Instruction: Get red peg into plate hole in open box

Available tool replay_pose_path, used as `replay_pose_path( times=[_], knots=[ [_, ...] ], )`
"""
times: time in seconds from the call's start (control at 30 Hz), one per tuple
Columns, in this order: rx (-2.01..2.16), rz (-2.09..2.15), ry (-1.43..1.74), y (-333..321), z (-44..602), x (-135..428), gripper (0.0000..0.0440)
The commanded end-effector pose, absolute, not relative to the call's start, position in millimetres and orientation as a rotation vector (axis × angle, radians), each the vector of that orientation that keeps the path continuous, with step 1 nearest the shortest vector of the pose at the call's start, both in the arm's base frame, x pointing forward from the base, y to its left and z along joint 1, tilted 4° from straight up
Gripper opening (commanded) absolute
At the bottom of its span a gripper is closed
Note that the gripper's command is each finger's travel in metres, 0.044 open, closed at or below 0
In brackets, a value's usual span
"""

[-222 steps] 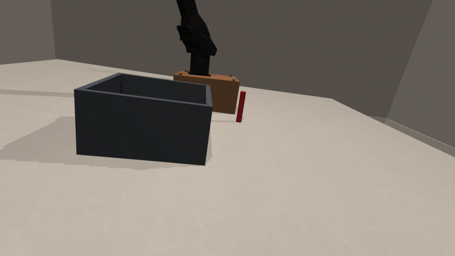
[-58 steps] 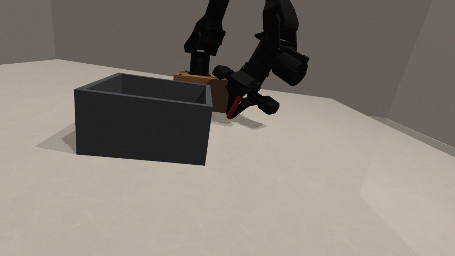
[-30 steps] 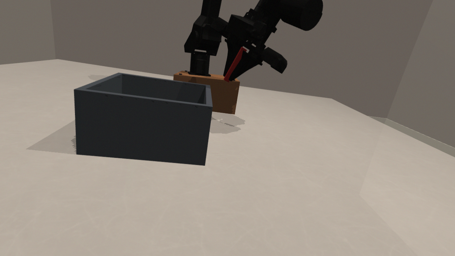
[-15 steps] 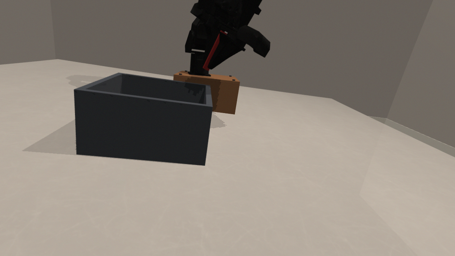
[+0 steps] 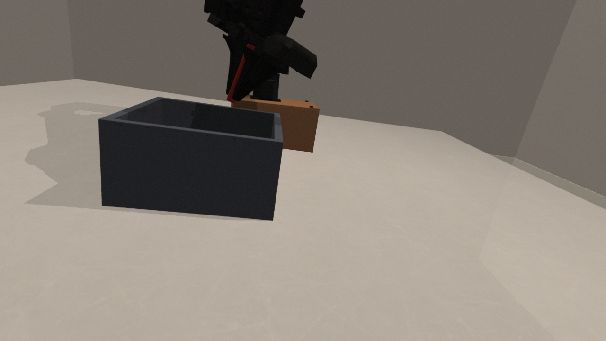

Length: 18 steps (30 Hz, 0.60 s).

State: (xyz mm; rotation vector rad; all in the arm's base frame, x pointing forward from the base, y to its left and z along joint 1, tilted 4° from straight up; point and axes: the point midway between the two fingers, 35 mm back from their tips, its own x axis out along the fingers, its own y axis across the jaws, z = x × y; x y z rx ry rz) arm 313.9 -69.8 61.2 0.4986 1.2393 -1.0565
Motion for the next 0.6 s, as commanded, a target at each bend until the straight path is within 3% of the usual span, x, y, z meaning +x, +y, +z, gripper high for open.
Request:
replay_pose_path(
  times=[0.0,0.3,0.57],
  knots=[
    [0.513,-1.029,1.246,-82.3,55.0,322.9,0.0000],
    [0.521,-0.932,1.290,-101.0,29.5,335.6,0.0004],
    [0.525,-0.860,1.363,-105.7,4.8,336.0,0.0158]
  ],
)
